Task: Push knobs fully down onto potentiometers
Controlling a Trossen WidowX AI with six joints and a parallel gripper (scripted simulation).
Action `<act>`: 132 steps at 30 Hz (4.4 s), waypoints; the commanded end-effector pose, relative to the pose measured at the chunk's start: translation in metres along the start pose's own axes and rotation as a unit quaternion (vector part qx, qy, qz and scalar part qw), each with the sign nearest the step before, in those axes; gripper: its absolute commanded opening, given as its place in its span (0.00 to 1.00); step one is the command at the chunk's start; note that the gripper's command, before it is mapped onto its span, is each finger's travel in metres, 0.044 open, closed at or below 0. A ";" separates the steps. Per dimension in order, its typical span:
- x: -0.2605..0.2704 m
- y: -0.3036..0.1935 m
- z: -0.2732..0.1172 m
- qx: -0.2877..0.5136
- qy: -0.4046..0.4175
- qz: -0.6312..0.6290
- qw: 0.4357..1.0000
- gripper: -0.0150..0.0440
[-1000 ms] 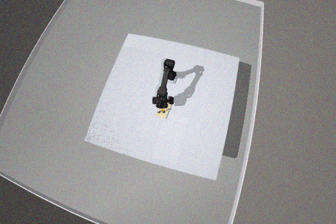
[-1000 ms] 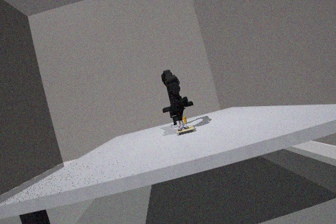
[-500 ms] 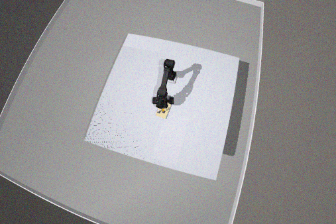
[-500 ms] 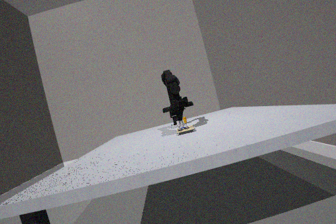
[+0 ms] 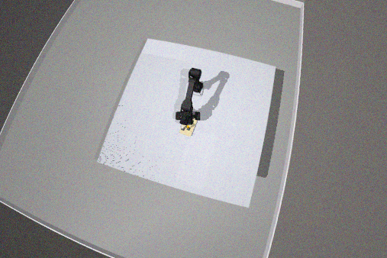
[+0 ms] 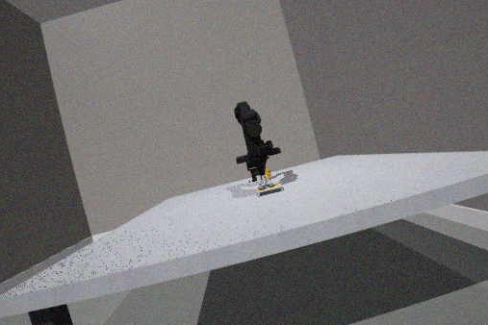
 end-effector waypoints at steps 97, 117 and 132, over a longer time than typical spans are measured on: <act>-0.016 0.020 -0.038 -0.031 0.003 0.206 0.978 0.25; -0.019 0.049 -0.060 -0.008 0.005 0.523 0.852 0.25; -0.018 0.064 -0.072 0.004 -0.002 0.692 0.721 0.25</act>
Point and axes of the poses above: the point midway between the two fingers, 35 mm back from their tips, its own z axis out along the fingers, its own x axis across the jaws, y = z × x, the point moved 5 cm from there along -z, back along the fingers, and after that the axes turned 15 degrees about -z, right-handed, at the moved point
